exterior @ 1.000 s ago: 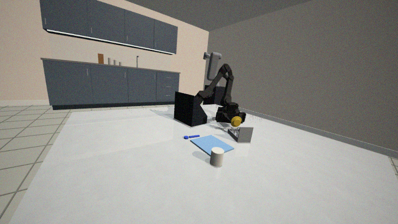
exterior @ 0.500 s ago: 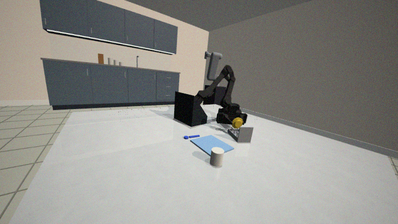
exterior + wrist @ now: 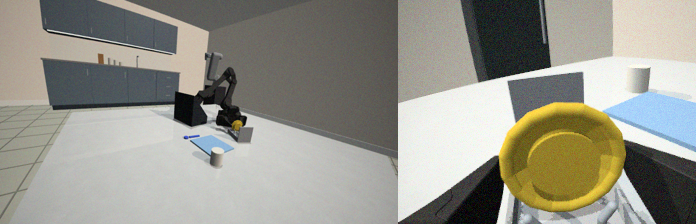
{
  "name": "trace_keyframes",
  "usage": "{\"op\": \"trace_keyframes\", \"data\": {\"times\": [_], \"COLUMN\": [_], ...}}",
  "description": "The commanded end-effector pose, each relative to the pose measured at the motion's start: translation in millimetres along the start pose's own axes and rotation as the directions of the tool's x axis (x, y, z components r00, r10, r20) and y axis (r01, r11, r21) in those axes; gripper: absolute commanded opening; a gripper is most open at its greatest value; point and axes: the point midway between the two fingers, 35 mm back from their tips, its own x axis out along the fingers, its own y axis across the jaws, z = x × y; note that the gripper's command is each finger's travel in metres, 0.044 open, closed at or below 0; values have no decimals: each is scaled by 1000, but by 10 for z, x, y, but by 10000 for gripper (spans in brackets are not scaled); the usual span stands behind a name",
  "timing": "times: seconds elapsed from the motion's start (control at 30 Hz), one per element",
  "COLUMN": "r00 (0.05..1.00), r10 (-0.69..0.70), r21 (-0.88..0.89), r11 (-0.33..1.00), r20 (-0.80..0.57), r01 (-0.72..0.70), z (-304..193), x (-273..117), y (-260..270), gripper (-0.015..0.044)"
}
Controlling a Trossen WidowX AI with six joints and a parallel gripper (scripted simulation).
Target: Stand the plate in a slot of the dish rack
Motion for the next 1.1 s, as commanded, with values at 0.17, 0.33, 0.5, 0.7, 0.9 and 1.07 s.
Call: {"op": "trace_keyframes", "data": {"times": [0.17,0.33,0.5,0.7,0.9,1.07], "r00": [1000,1000,1000,1000,1000,1000], "r10": [0,0,0,0,-13,-9], "r21": [0,0,0,0,2,-3], "r11": [1000,1000,1000,1000,1000,1000], "r20": [0,0,0,0,-8,-5], "r01": [0,0,0,0,14,9], "z": [0,0,0,0,386,824], "x": [0,0,0,0,3,-28], "y": [0,0,0,0,77,104], "gripper": [131,263,394,400,400,400]}}
